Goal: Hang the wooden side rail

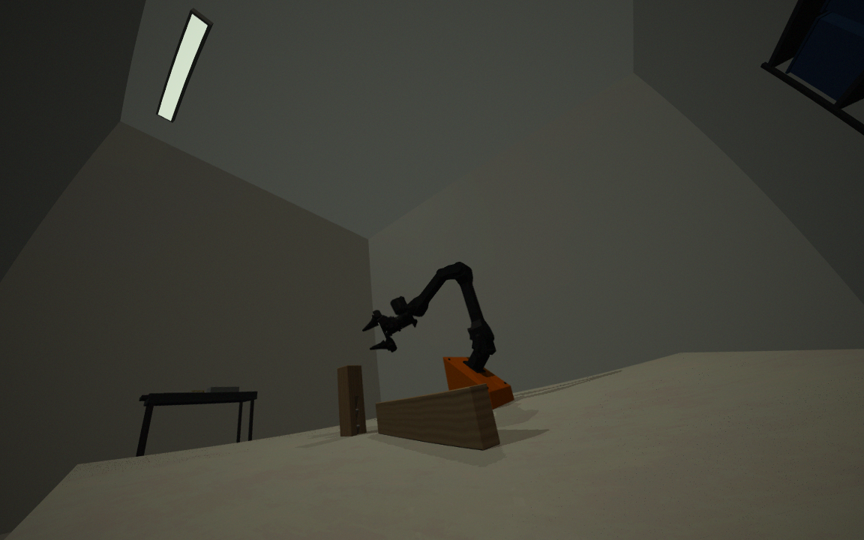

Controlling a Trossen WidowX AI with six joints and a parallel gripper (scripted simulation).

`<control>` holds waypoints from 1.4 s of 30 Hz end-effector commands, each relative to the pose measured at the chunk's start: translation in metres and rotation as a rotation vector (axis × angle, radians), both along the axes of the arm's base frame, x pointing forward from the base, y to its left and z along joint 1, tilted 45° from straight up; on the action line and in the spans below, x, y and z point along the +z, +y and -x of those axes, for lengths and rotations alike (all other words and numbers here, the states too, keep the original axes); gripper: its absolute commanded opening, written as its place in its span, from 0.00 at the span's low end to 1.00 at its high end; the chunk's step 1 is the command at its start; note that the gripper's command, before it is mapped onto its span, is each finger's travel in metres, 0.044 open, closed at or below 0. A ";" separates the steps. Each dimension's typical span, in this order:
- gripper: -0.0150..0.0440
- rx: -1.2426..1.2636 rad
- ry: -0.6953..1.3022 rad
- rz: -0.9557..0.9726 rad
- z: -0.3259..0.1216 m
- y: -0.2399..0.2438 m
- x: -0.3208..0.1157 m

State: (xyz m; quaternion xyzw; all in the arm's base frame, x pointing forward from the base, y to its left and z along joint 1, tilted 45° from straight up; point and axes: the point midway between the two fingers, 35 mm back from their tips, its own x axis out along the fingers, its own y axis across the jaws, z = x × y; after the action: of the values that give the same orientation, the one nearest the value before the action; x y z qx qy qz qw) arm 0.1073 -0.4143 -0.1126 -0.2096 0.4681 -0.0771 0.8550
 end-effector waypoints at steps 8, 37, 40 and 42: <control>1.00 0.903 0.056 0.300 -0.112 0.126 0.021; 1.00 1.842 -0.120 0.782 -0.157 0.292 0.045; 1.00 1.842 -0.120 0.782 -0.157 0.292 0.045; 1.00 1.842 -0.120 0.782 -0.157 0.292 0.045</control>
State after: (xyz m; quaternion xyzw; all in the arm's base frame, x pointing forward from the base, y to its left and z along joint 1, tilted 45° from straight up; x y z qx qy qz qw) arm 0.2648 -0.1235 -0.0674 -0.7528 0.0239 0.4556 0.4744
